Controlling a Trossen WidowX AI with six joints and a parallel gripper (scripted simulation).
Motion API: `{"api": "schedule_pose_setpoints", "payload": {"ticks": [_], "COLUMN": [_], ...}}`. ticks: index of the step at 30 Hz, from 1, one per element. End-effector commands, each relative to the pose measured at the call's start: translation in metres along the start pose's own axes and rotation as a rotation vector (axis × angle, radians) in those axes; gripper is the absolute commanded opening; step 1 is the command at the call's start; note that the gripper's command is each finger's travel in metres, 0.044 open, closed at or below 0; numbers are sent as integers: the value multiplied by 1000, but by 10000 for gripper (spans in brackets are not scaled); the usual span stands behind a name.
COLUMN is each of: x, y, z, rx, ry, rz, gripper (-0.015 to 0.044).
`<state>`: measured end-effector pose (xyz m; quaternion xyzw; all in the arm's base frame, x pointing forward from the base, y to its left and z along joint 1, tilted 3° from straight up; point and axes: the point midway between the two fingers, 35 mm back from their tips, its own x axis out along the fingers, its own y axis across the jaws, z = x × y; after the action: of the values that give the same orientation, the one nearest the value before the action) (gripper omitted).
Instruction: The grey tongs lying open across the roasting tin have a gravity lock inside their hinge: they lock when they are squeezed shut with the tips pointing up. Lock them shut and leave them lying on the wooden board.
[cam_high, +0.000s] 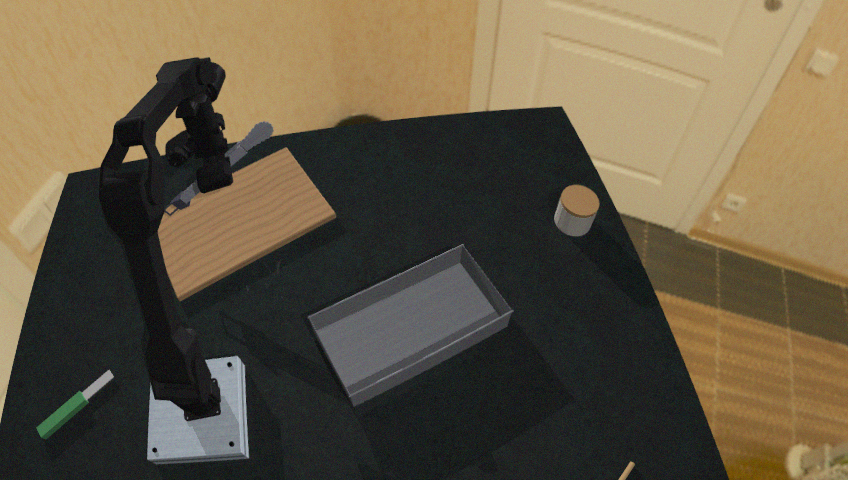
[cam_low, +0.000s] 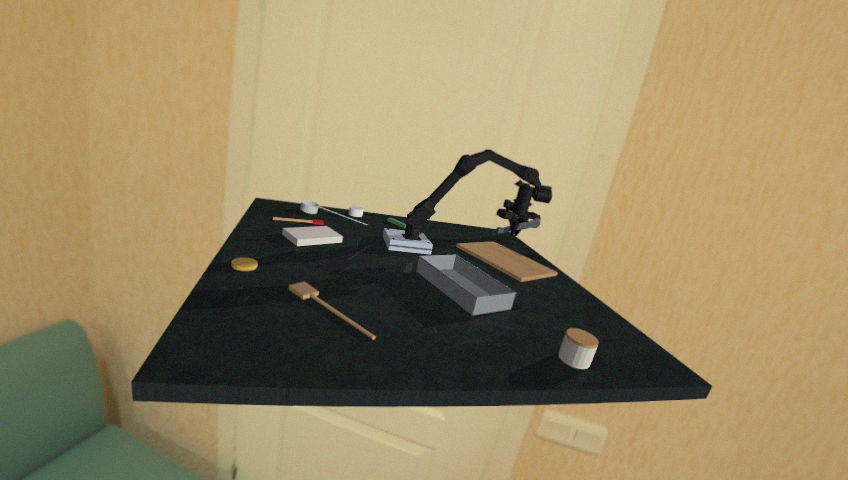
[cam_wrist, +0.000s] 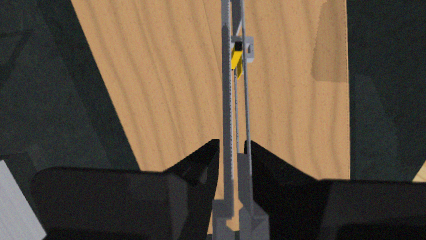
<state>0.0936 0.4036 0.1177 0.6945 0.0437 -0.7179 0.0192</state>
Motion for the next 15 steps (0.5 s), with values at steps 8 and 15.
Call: {"api": "schedule_pose_setpoints", "payload": {"ticks": [8, 15], "x": [20, 31], "y": [-1, 0], "z": [1, 1], "rx": [-1, -1], "ry": [-6, -6], "rz": [-2, -2], "gripper": [-150, -150]}}
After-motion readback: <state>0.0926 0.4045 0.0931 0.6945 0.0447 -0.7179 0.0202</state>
